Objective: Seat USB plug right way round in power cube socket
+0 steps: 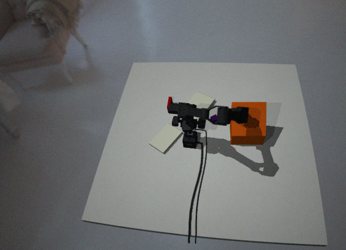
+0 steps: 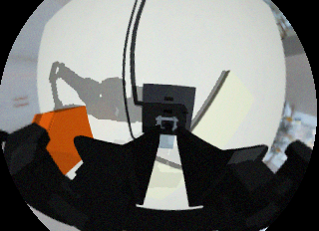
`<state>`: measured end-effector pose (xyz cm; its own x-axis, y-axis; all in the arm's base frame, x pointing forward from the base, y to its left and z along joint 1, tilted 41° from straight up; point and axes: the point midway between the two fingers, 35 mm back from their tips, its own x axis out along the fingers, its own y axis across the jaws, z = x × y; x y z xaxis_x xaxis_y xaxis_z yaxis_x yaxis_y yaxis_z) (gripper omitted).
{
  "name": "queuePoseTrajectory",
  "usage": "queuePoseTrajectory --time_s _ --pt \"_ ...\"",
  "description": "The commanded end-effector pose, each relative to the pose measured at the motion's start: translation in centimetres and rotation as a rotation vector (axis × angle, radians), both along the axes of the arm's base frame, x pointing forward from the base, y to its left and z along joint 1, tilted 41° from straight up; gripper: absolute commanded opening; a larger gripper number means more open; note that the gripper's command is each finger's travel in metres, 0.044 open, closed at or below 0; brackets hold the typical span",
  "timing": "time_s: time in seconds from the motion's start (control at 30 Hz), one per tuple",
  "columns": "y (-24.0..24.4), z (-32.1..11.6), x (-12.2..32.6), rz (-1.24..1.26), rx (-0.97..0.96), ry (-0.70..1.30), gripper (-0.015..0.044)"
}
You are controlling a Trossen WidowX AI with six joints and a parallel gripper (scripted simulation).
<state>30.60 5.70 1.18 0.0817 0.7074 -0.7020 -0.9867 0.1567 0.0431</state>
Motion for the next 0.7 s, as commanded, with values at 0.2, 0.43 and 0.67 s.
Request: queuePoseTrajectory --time_s 0.2,0.43,0.67 --pt "-0.5 0.5 0.0 0.0 0.0 0.0 0.0095" --pt "-0.9 1.1 -0.1 0.0 -0.001 0.0 0.0095" --pt "-1.4 1.6 -0.1 0.0 -0.001 0.0 0.0095"
